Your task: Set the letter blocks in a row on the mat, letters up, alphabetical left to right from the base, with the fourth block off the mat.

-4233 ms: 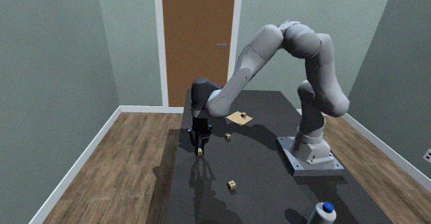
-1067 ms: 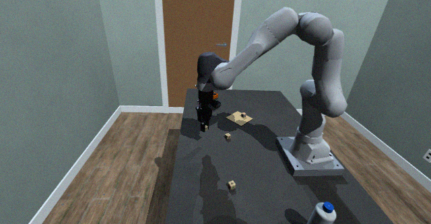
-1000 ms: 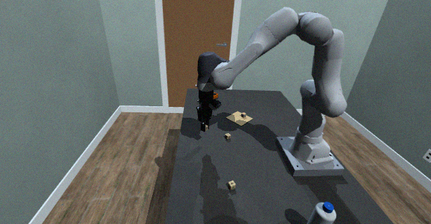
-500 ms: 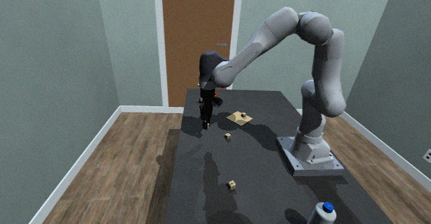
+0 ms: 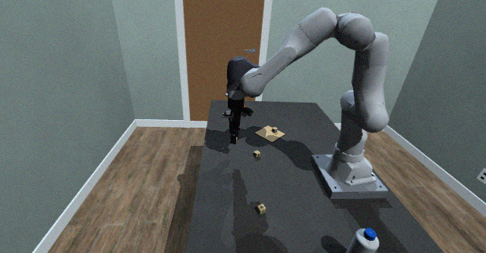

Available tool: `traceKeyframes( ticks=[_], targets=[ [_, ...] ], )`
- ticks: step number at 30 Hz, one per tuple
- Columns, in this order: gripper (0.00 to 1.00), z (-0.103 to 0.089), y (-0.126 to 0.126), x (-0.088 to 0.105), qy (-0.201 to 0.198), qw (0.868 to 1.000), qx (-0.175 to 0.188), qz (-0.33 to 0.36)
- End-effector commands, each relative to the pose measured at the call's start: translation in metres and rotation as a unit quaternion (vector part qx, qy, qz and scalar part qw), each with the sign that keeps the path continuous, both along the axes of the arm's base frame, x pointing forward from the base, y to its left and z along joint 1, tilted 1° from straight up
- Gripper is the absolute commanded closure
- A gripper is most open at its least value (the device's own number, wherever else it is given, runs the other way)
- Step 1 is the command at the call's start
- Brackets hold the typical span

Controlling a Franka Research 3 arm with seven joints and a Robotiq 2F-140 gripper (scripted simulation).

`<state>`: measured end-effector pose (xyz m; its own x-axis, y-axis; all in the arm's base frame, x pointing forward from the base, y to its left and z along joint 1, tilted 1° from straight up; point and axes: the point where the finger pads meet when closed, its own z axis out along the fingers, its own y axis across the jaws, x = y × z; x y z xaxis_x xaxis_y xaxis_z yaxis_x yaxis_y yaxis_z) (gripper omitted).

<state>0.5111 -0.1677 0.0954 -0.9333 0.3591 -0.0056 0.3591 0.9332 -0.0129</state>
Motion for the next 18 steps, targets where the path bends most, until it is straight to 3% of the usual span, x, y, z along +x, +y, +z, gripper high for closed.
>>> traceKeyframes(
  ticks=[1, 18],
  targets=[
    [0.78, 0.001, -0.005, -0.001, -0.003, 0.998, 0.004, 0.070],
    [0.78, 0.001, -0.026, -0.013, -0.002, 0.987, 0.004, 0.160]
  ],
)
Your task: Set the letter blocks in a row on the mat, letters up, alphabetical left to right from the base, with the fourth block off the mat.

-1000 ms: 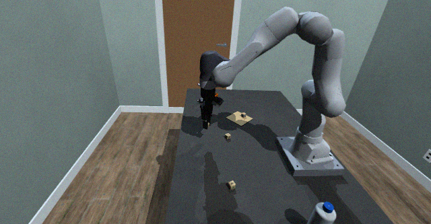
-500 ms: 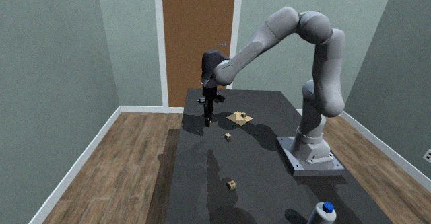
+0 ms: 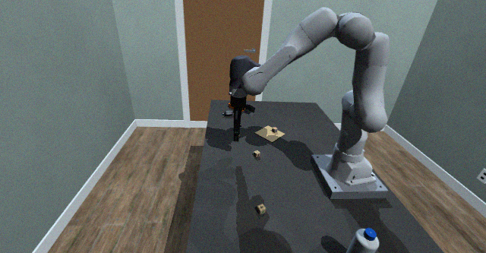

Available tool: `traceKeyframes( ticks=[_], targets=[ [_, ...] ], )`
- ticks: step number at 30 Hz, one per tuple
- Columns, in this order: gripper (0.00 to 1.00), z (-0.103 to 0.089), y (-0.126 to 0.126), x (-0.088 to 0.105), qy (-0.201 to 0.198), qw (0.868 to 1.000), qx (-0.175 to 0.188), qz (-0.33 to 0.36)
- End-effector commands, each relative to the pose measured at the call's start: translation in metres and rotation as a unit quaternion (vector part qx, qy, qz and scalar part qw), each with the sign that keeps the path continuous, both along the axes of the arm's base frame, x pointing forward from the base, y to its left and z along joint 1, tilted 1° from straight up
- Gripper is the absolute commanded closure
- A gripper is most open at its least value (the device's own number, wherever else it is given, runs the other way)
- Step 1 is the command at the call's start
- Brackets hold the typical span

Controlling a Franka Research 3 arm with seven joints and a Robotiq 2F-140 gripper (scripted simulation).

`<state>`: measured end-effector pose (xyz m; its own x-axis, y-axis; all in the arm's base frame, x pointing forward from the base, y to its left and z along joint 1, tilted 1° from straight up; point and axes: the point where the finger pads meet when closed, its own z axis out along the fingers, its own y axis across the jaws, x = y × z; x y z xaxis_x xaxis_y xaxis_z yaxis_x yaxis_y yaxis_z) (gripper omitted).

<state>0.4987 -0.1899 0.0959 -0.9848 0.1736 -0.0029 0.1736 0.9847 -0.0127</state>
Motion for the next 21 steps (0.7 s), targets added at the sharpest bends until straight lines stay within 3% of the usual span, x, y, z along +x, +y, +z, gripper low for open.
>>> traceKeyframes(
  ticks=[1, 21],
  targets=[
    [0.78, 0.001, -0.005, -0.001, -0.003, 0.998, 0.004, 0.069],
    [0.78, 0.001, -0.028, -0.016, -0.002, 0.984, 0.004, 0.175]
  ],
)
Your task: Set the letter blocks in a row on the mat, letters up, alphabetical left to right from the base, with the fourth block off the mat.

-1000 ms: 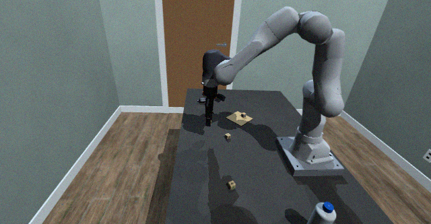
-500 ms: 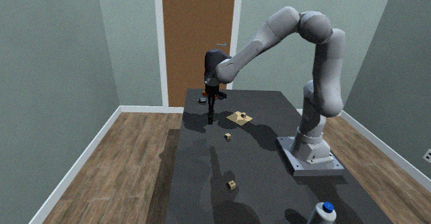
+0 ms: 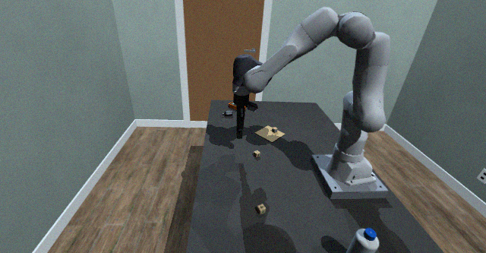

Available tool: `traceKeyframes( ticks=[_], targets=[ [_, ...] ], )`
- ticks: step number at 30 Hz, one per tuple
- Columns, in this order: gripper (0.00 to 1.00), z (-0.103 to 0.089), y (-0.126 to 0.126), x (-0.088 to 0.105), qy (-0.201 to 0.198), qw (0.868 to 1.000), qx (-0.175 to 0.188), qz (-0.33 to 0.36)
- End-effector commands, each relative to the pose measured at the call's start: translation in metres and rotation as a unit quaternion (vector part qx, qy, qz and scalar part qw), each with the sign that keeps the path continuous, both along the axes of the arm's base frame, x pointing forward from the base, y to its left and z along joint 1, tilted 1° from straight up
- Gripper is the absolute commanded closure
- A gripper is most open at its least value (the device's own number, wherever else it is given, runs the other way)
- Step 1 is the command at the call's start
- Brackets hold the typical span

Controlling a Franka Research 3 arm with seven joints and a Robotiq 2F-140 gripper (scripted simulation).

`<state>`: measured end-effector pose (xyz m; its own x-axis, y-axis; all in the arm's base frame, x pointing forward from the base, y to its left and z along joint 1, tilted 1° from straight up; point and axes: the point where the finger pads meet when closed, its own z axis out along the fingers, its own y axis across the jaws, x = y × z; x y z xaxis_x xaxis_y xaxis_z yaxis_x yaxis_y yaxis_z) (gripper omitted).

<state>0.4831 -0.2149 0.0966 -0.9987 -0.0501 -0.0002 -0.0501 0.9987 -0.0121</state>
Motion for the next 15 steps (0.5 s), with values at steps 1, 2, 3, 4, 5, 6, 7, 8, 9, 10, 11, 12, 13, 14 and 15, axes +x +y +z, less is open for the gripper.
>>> traceKeyframes(
  ticks=[1, 2, 3, 4, 5, 6, 7, 8, 9, 10, 11, 12, 13, 14, 15],
  targets=[
    [0.78, 0.001, -0.004, -0.002, -0.003, 0.998, 0.004, 0.069],
    [0.78, 0.001, -0.005, -0.002, -0.003, 0.997, 0.004, 0.075],
    [0.78, 0.001, -0.007, -0.003, -0.003, 0.997, 0.004, 0.080],
    [0.78, 0.001, -0.008, -0.004, -0.003, 0.996, 0.004, 0.086],
    [0.78, 0.001, -0.009, -0.005, -0.003, 0.996, 0.004, 0.091],
    [0.78, 0.001, -0.009, -0.005, -0.003, 0.996, 0.004, 0.091],
    [0.78, 0.001, -0.009, -0.005, -0.003, 0.996, 0.004, 0.091],
    [0.78, 0.001, -0.012, -0.007, -0.003, 0.994, 0.003, 0.105],
    [0.78, 0.001, -0.013, -0.008, -0.003, 0.994, 0.003, 0.111],
    [0.78, 0.001, -0.014, -0.009, -0.003, 0.993, 0.003, 0.117],
    [0.78, 0.001, -0.016, -0.009, -0.003, 0.992, 0.003, 0.123],
    [0.78, 0.001, -0.017, -0.010, -0.003, 0.992, 0.003, 0.128],
    [0.78, 0.001, -0.018, -0.011, -0.003, 0.991, 0.003, 0.133],
    [0.78, 0.001, -0.019, -0.012, -0.003, 0.990, 0.003, 0.138],
    [0.78, 0.001, -0.020, -0.013, -0.003, 0.990, 0.003, 0.144]
  ],
)
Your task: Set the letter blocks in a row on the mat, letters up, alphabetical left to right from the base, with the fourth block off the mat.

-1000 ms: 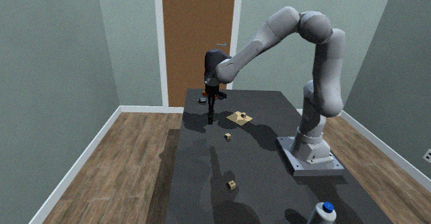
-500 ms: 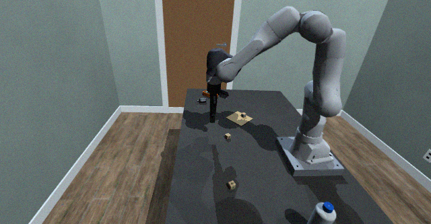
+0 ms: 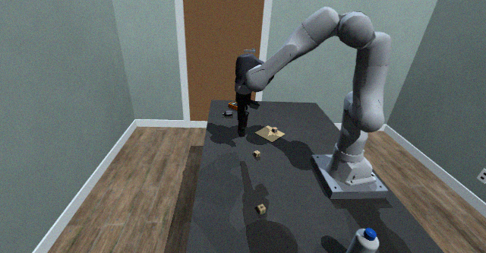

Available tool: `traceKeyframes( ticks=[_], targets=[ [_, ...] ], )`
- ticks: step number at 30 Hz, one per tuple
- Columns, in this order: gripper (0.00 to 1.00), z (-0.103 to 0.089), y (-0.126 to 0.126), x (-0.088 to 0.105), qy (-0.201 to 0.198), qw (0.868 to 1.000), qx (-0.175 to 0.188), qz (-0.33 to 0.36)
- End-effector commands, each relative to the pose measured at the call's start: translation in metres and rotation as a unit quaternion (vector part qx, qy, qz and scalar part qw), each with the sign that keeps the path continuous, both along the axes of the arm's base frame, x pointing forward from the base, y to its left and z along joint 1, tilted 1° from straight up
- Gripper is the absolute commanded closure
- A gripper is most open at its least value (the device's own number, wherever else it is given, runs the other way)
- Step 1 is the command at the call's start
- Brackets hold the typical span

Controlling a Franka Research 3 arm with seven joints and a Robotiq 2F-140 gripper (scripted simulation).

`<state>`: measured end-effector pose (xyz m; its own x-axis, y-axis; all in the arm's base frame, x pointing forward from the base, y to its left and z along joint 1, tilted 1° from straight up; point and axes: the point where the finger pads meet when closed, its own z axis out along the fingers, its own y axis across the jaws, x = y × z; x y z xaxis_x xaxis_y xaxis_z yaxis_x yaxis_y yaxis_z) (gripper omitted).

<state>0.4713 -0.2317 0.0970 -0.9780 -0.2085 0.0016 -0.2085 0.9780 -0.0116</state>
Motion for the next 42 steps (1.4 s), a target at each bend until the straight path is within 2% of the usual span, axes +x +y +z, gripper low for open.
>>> traceKeyframes(
  ticks=[1, 26, 42],
  targets=[
    [0.78, 0.001, -0.004, -0.002, -0.003, 0.998, 0.004, 0.069],
    [0.78, 0.001, -0.029, -0.021, -0.003, 0.982, 0.003, 0.191],
    [0.78, 0.002, -0.046, -0.037, -0.002, 0.960, 0.002, 0.280]
  ],
)
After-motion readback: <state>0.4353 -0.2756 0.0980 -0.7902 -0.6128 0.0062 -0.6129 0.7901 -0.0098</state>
